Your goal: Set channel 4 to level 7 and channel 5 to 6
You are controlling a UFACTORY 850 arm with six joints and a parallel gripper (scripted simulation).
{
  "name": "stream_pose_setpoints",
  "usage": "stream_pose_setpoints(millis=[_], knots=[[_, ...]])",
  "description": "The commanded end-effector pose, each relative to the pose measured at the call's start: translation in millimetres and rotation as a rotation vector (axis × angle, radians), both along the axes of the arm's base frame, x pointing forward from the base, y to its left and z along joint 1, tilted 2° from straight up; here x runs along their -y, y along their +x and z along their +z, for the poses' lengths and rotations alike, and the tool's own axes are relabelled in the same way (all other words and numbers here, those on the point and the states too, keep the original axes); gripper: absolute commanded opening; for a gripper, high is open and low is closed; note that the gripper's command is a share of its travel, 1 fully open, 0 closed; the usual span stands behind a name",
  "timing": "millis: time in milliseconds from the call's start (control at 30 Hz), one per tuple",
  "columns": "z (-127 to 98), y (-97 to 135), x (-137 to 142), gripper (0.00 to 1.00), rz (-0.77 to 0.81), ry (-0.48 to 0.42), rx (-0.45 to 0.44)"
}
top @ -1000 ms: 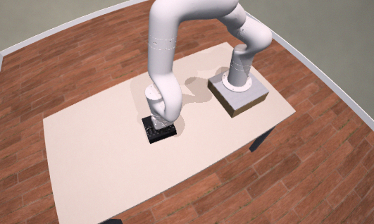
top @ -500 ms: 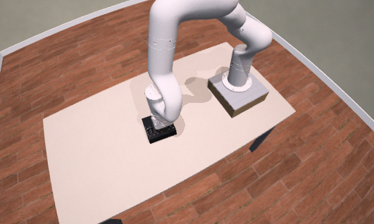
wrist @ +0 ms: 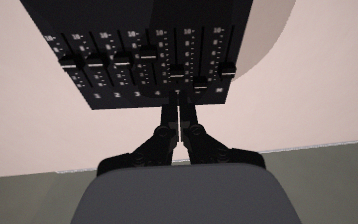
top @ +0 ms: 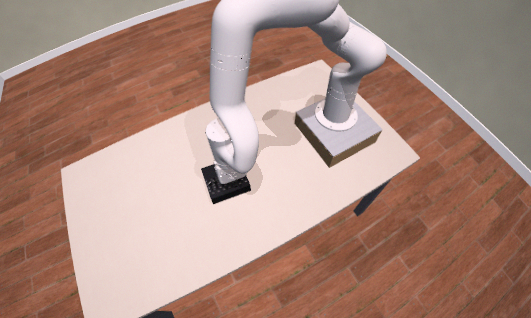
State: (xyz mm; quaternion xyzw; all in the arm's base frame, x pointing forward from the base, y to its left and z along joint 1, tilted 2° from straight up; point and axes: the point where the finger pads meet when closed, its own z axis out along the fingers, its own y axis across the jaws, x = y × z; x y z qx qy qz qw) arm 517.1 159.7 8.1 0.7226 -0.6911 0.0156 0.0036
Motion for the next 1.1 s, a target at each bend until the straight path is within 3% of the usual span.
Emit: stream_pose_setpoints(millis=[0, 1067], knots=[[0.7, 0.9, -0.3, 0.0, 0.0, 0.001, 0.002], [-11.0, 1.1, 0.0, 0.0, 0.0, 0.001, 0.002]])
